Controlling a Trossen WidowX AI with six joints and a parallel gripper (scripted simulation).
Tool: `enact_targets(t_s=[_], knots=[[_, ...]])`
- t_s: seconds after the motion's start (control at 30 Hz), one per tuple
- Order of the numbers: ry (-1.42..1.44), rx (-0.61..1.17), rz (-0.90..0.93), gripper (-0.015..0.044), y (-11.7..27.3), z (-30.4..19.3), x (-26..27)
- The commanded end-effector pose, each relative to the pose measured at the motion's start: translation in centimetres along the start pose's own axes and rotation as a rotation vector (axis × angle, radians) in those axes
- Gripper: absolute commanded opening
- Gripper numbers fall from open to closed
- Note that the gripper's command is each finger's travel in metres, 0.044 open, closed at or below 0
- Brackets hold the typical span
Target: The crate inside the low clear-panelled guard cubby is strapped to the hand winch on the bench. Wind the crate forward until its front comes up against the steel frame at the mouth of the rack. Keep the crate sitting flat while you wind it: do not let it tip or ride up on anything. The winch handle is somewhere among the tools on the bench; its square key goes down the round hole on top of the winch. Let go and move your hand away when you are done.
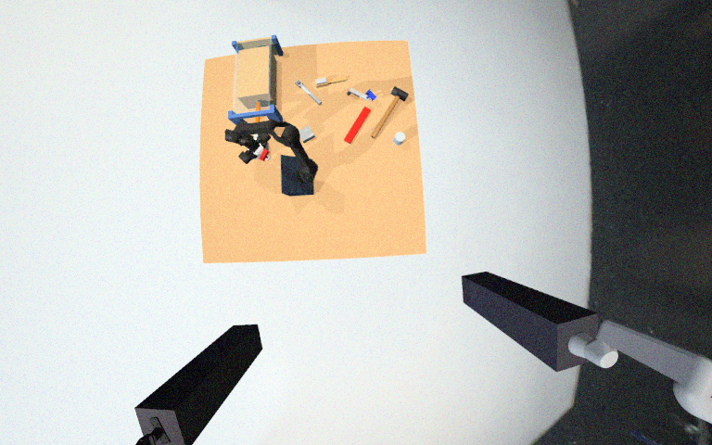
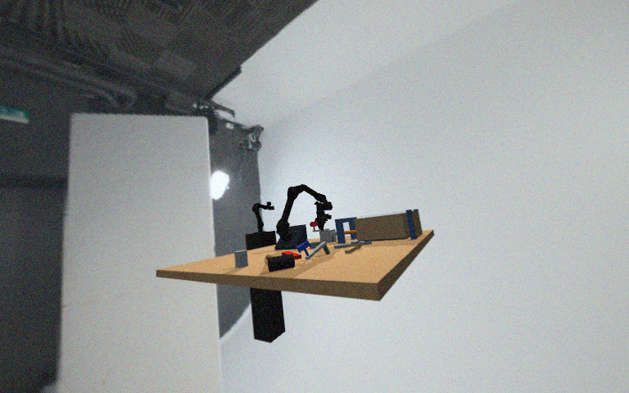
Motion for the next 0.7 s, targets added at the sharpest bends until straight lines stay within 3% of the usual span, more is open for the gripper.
enact_targets(t_s=[0.0,0.1,0.27,0.53,0.67], knots=[[-0.002,0.002,-0.002,0.0368,-0.1,0.0,-0.1],[-0.002,0.002,-0.002,0.044,-0.1,0.0,-0.1],[-0.001,-0.007,-0.005,0.044,1.3,0.2,-0.1],[0.008,-0.075,-0.028,0.044,11.7,-0.9,0.5],[0.009,-0.082,-0.03,0.044,12.7,-1.2,0.6]])
Point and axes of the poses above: the point midway between the two fingers, 35 mm back from their tips, its own y axis back along the fingers, its own x axis across the jaws, z = x × y, the point moved 4 cm from there along y, back along the fingers, and after that the axes turned 14 degrees about y, right-handed, at the moved point
